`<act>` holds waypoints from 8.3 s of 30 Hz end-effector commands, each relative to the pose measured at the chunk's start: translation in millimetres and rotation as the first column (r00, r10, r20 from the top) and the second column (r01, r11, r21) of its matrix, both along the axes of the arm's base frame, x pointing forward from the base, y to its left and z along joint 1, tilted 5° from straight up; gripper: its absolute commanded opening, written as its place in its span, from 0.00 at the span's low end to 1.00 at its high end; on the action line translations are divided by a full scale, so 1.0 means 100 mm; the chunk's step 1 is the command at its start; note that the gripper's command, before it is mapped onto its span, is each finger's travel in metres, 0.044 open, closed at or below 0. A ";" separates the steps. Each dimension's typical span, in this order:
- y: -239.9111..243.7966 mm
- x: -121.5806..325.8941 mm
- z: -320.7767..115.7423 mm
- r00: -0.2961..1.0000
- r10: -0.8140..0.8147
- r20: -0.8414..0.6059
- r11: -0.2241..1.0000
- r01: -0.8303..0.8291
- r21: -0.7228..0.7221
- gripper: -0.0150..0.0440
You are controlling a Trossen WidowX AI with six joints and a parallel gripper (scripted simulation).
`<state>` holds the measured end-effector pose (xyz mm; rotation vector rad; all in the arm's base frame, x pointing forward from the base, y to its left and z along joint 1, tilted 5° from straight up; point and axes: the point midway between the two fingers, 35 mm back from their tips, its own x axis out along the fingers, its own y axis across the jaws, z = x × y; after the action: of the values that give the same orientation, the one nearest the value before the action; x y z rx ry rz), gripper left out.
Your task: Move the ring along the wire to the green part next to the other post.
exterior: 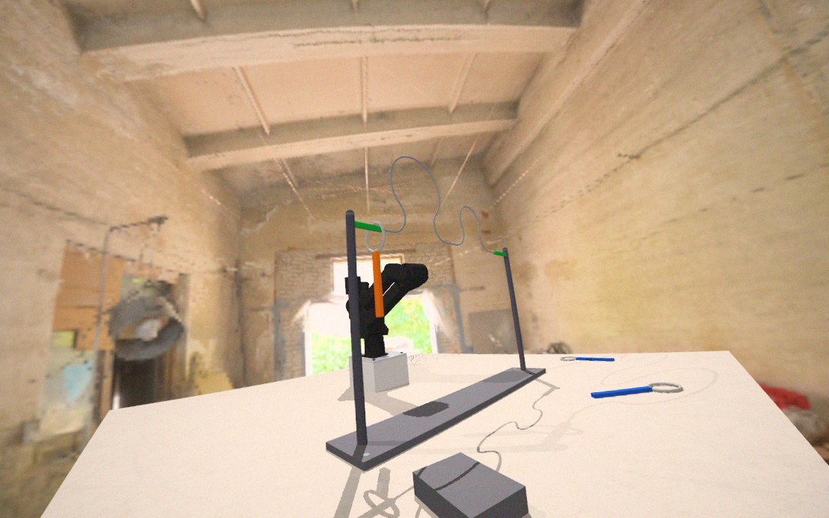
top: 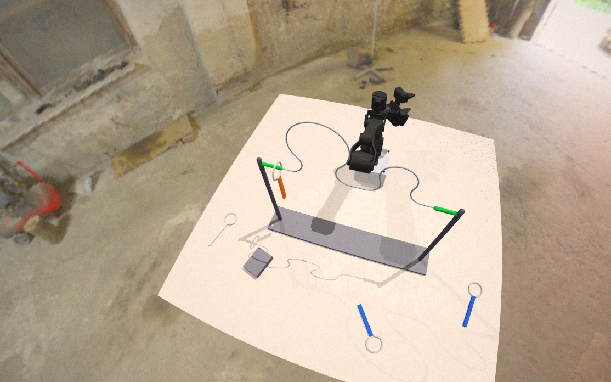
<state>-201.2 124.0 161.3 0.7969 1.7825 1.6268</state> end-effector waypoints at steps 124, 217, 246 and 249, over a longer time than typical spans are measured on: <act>-2.09 5.32 -0.13 -0.620 -0.244 0.746 0.254 0.701 0.666 0.53; -3.82 5.16 0.16 -0.702 0.147 0.696 0.058 0.709 0.703 0.53; -3.82 5.19 0.17 -0.702 0.147 0.697 0.058 0.709 0.703 0.53; -3.80 5.18 0.16 -0.702 0.141 0.698 0.058 0.710 0.702 0.48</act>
<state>317.2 -256.3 177.2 -0.0648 -0.0869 -0.0789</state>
